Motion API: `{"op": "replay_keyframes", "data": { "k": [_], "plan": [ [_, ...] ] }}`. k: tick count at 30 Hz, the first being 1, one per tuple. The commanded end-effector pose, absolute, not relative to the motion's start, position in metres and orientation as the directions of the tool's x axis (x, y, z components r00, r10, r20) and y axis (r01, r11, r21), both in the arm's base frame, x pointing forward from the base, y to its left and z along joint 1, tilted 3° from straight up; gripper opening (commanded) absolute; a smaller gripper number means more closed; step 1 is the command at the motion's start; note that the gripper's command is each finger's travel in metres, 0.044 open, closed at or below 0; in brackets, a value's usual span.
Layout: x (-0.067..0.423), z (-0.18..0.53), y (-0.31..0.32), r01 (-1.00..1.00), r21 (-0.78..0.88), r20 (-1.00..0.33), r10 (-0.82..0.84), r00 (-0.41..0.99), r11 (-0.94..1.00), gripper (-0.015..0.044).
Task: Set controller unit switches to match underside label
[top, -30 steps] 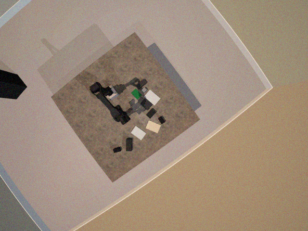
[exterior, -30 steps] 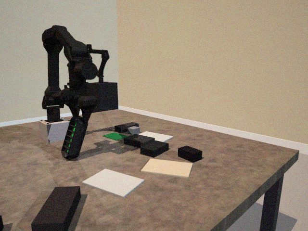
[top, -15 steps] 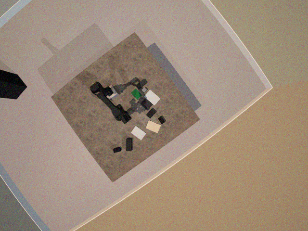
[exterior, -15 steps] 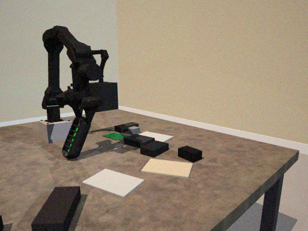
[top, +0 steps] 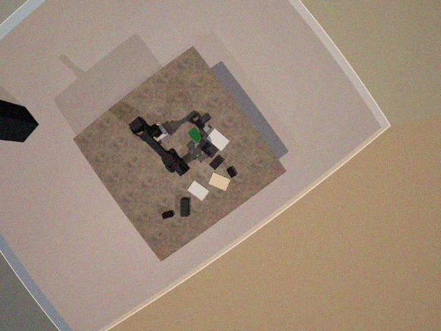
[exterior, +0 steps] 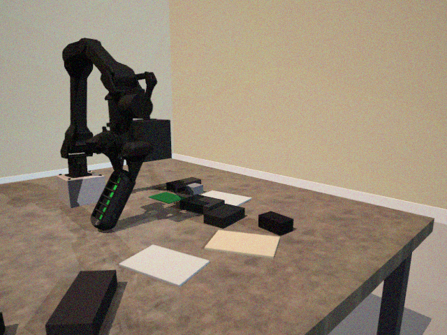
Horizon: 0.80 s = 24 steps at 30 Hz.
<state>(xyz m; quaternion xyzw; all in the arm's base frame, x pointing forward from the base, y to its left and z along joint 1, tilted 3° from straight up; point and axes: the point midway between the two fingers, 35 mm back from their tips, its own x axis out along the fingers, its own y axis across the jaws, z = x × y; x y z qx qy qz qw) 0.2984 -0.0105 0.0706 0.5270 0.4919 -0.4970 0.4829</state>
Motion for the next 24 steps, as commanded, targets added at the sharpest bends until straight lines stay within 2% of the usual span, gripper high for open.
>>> {"op": "replay_keyframes", "data": {
  "k": [1, 24],
  "plan": [
    [0.296, 0.065, -0.009, 0.998, 0.007, -0.999, 0.04, 0.01, -0.057, 0.0338],
    [0.297, 0.057, 0.007, 0.998, 0.007, -0.999, 0.041, 0.01, -0.057, 0.0338]
  ]
}}
